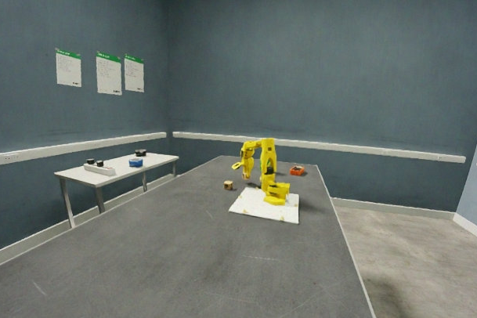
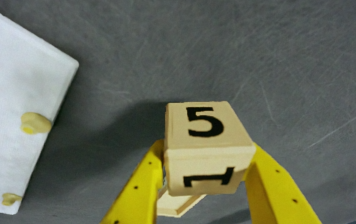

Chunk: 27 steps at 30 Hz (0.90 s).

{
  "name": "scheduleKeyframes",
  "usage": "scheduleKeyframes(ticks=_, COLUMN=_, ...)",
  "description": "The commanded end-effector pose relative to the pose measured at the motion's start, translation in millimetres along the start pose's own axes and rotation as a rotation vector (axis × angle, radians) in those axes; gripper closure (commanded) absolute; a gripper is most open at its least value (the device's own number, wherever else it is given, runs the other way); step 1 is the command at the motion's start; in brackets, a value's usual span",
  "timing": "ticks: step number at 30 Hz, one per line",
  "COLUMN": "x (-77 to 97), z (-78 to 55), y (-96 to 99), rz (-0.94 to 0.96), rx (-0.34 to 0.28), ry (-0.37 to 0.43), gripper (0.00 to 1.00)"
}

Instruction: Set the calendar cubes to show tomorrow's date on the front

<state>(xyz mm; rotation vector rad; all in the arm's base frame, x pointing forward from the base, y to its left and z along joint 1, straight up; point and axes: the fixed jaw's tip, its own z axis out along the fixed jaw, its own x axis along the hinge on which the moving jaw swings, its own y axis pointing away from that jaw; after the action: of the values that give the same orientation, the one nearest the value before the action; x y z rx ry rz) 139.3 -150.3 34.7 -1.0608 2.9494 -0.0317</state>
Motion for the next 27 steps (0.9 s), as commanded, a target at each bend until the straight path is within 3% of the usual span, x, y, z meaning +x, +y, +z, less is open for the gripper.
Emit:
scheduleKeyframes(ticks=1, x=-1.3, z=5.6, y=2.8, rz=-0.002, rx=-0.018, ry=0.0, gripper=1.0)
scheduleKeyframes(ticks=27, x=-1.3, z=12.9, y=3.0, rz=-0.002, rx=-0.018, ry=0.0, gripper=1.0)
